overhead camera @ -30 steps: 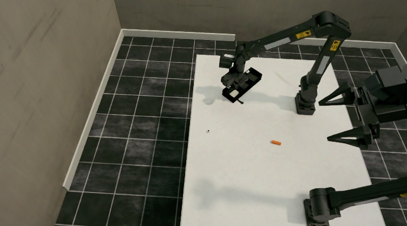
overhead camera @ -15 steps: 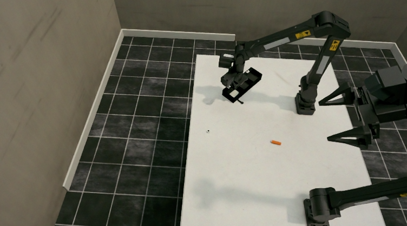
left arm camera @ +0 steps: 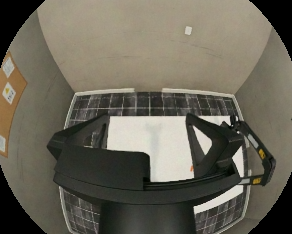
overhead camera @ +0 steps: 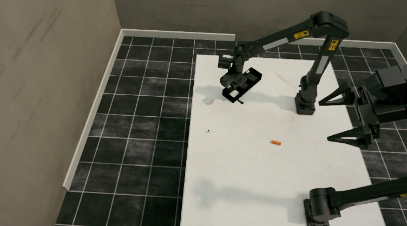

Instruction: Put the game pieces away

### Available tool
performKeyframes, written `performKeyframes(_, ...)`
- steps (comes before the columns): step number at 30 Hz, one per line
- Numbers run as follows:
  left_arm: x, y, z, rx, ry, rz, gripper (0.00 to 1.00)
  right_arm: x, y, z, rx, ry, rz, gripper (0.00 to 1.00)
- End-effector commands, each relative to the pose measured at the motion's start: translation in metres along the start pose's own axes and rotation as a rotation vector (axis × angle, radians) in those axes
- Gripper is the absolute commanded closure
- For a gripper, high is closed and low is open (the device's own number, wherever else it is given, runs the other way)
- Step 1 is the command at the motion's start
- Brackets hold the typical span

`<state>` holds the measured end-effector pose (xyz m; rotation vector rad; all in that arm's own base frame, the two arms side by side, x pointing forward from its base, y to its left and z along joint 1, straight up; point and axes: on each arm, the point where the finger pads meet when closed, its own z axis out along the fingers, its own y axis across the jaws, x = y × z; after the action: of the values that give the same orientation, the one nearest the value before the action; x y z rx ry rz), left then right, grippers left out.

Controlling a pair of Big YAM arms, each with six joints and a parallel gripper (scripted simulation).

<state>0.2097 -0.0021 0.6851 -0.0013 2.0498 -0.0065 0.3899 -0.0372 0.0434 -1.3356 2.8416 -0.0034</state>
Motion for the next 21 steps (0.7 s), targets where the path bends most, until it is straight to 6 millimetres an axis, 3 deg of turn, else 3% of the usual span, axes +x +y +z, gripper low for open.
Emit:
performKeyframes(1,-0.006,0.002,-0.016,-0.004,-0.030,0.004,0.00,0.003,-0.002,0.010,-0.004,0.000,0.001,0.89)
performKeyframes(13,-0.006,0.002,-0.016,-0.004,-0.030,0.004,0.00,0.003,-0.001,0.034,-0.004,0.000,0.001,0.89)
performKeyframes(15,-0.006,0.002,-0.016,-0.004,-0.030,0.004,0.00,0.003,-0.001,0.034,-0.004,0.000,0.001,0.89)
performKeyframes(16,-0.006,0.002,-0.016,-0.004,-0.030,0.004,0.00,0.001,-0.004,0.023,0.024,-0.019,0.001,0.89)
performKeyframes(18,-0.006,0.002,-0.016,-0.004,-0.030,0.004,0.00,-0.001,-0.007,0.018,0.029,-0.022,0.001,0.89)
performKeyframes(21,-0.006,0.002,-0.016,-0.004,-0.030,0.004,0.00,0.003,-0.001,0.027,0.008,-0.008,0.001,0.89)
